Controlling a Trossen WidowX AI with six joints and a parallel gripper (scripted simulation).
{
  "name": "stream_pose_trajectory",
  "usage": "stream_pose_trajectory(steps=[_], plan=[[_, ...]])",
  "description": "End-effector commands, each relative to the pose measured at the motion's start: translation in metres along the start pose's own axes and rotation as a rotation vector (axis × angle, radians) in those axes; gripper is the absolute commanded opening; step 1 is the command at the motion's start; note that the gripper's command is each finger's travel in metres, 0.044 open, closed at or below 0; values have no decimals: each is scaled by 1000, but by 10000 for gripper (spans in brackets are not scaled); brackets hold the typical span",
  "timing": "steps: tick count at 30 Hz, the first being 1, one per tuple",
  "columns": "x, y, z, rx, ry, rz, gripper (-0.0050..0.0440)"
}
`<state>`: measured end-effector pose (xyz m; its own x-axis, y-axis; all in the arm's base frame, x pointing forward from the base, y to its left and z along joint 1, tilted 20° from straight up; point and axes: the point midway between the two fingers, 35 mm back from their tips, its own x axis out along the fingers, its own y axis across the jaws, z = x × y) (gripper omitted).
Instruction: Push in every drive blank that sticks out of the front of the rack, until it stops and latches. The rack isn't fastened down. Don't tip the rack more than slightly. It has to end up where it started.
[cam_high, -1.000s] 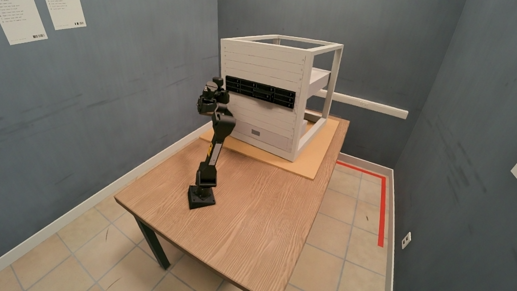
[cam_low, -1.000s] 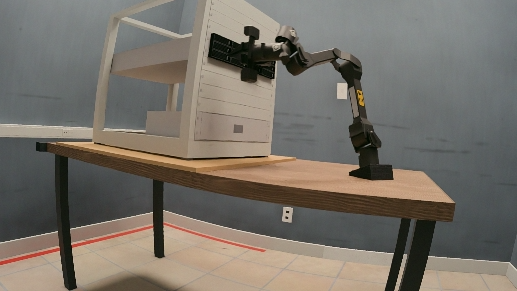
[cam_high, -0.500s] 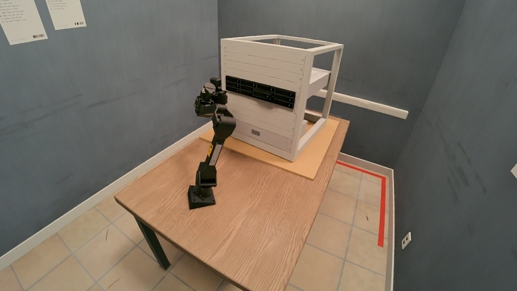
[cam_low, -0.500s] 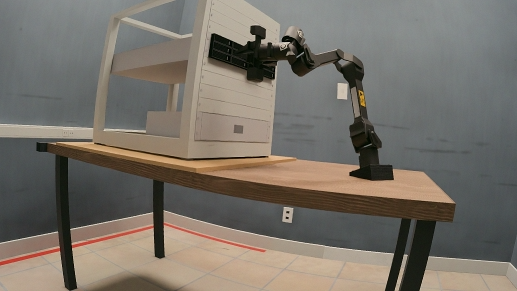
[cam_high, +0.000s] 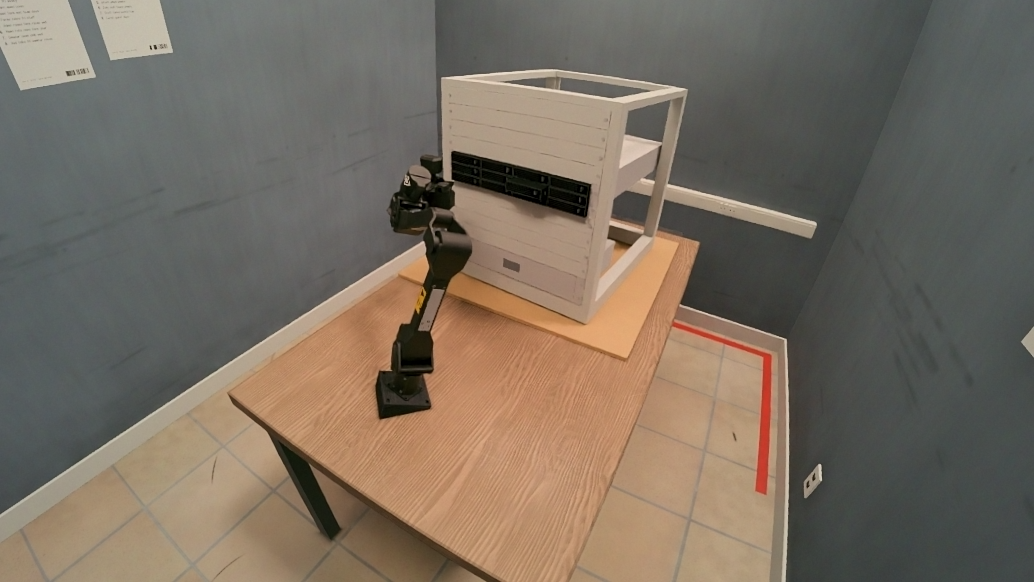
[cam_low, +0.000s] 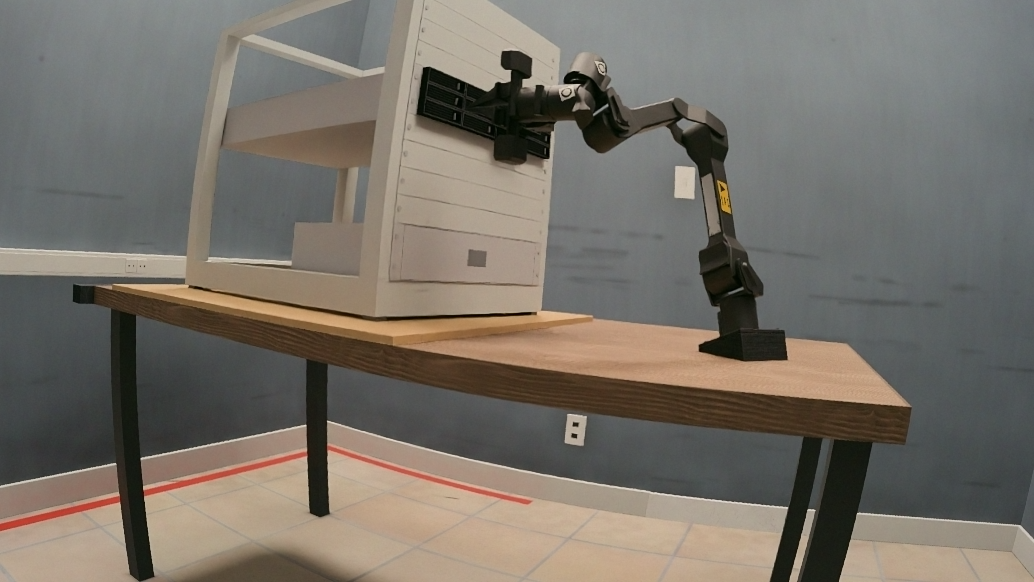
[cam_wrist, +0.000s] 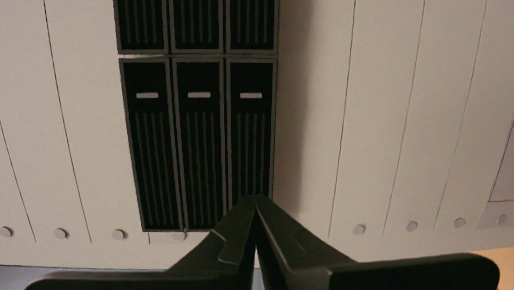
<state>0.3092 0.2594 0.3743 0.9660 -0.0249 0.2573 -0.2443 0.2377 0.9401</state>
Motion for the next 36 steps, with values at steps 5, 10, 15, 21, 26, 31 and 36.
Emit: stream_pose_trajectory(steps=[5, 10, 15, 21, 26, 31, 36], plan=[[-2, 10, 10, 23, -11, 11, -50], [-3, 14, 19, 23, -11, 11, -50], [-5, 22, 36, 23, -11, 11, -50], [-8, 38, 69, 23, -11, 11, -50], [-11, 51, 98, 23, -11, 11, -50], [-12, 58, 111, 23, -11, 11, -50], [-13, 63, 122, 23, -11, 11, -50]])
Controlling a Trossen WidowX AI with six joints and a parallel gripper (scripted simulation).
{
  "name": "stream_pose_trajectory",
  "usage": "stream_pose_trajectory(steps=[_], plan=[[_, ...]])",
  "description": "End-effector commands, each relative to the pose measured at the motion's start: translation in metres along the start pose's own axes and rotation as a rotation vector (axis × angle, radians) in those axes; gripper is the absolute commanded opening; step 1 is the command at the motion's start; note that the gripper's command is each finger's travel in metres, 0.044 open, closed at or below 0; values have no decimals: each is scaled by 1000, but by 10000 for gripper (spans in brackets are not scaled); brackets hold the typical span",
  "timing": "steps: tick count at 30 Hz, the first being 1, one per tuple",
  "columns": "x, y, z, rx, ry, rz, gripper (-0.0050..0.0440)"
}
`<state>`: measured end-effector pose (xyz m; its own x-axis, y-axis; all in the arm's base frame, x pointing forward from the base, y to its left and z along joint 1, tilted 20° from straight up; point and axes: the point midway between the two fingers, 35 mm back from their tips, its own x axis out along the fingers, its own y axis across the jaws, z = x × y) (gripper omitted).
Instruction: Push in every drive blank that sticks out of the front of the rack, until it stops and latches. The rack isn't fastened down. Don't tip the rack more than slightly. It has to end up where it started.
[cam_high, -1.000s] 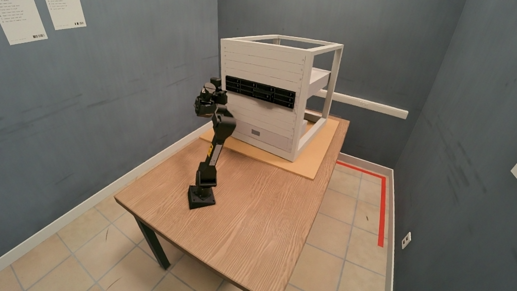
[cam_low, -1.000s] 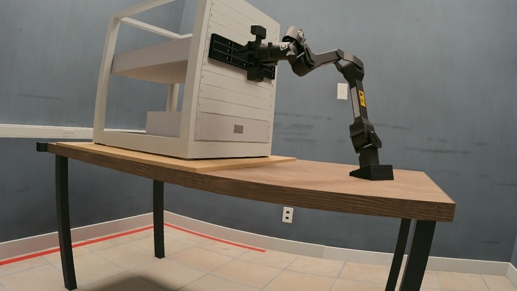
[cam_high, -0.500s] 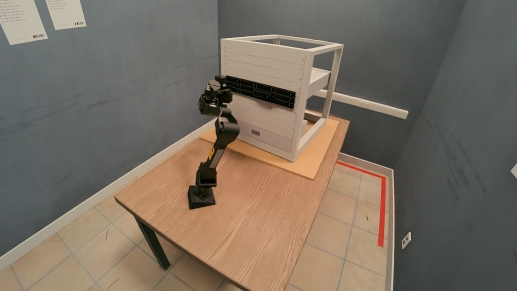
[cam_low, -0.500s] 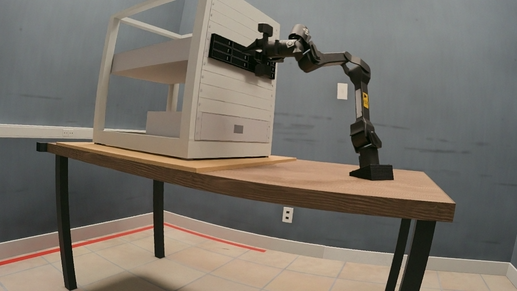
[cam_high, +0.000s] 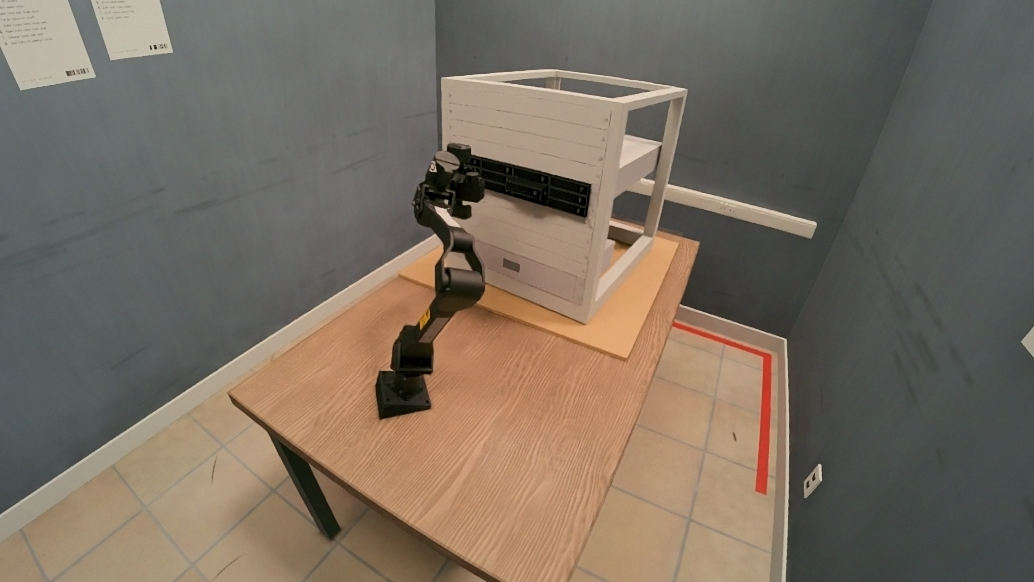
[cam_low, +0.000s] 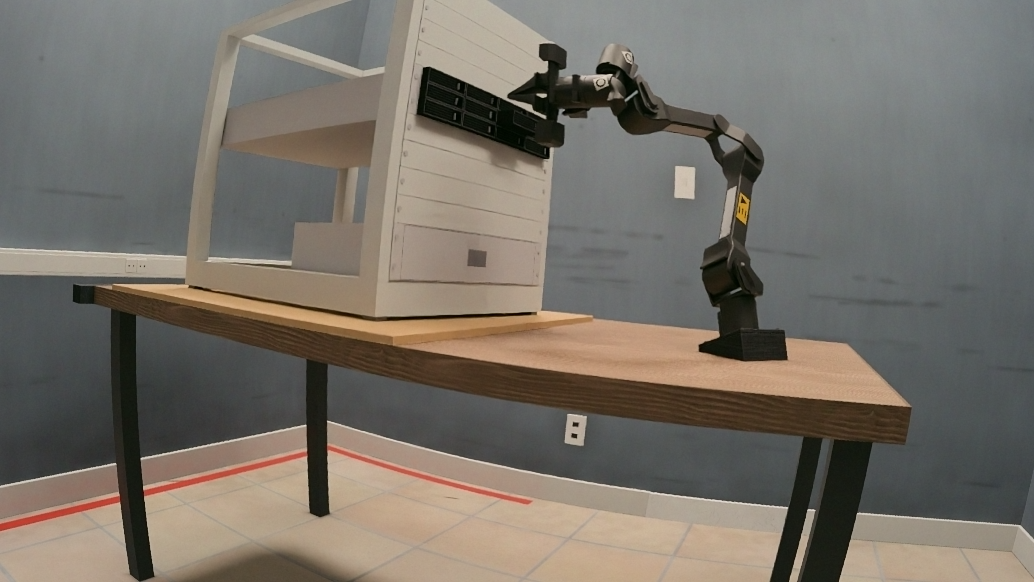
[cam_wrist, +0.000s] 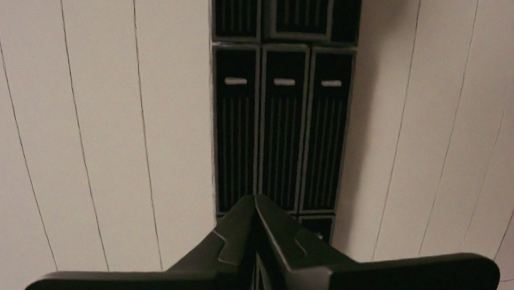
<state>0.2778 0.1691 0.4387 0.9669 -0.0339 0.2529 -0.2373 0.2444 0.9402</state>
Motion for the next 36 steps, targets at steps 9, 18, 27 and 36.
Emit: stream_pose_trajectory(steps=[9, 18, 27, 36], plan=[[5, 16, 18, 30, -3, 17, -50], [16, 16, 18, 30, -3, 17, -50], [16, 16, 18, 30, -3, 17, -50], [19, 15, 13, 30, -3, 17, -50]])
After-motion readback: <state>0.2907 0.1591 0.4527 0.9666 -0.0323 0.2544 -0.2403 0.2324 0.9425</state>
